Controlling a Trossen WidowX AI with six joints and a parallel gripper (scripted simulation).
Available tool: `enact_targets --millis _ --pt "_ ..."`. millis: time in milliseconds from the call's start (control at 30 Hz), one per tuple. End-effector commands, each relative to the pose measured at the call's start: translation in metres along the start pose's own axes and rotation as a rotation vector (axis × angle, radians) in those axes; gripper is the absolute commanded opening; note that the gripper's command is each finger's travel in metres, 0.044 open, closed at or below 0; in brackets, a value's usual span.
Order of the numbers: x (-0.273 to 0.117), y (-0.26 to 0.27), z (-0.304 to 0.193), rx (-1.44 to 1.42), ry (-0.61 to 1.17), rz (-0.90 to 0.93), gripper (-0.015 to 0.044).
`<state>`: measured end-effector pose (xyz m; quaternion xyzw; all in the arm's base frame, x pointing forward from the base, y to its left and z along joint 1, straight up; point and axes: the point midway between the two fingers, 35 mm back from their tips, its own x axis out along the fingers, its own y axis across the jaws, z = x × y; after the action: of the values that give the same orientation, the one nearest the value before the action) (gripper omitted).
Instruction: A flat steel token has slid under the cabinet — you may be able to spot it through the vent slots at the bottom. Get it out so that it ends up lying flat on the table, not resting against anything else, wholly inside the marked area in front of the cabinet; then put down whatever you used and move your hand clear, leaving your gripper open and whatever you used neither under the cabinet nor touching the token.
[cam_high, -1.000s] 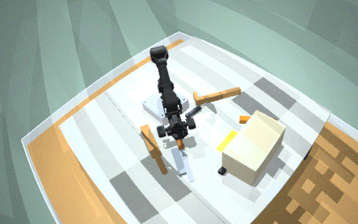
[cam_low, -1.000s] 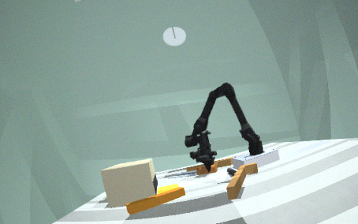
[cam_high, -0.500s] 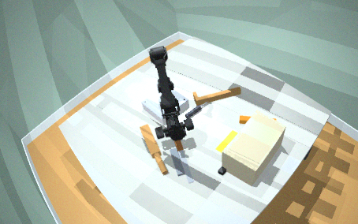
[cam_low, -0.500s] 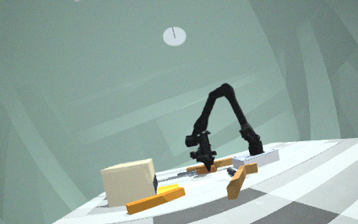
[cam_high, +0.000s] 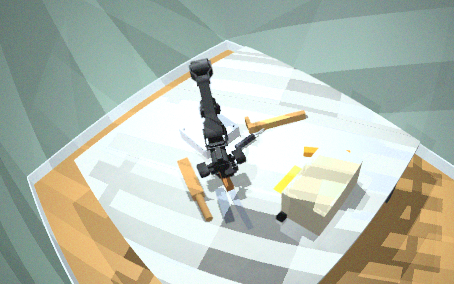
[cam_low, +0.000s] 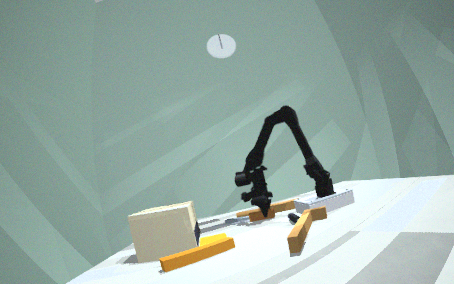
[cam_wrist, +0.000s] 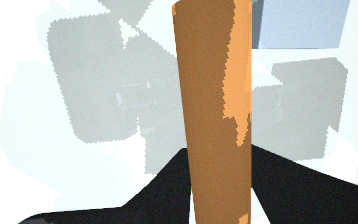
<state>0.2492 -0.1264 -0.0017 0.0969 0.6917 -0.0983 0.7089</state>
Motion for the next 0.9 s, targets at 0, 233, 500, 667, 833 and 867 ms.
enact_targets --millis 0,233,500,667,833,867 --pt "-0.0005 0.0000 0.0007 -0.031 -0.002 0.000 0.0000" --pt "-0.0005 0.0000 0.0007 -0.086 -0.002 0.000 0.0000" --pt "-0.0005 0.0001 0.0008 -0.149 -0.002 0.000 0.0000" --pt "-0.0005 0.0001 0.0008 -0.189 -0.002 0.000 0.0000" --pt "-0.0005 0.0002 0.0008 -0.229 -0.002 -0.001 0.0000" --pt "-0.0005 0.0002 0.0008 -0.237 -0.002 -0.001 0.0000"
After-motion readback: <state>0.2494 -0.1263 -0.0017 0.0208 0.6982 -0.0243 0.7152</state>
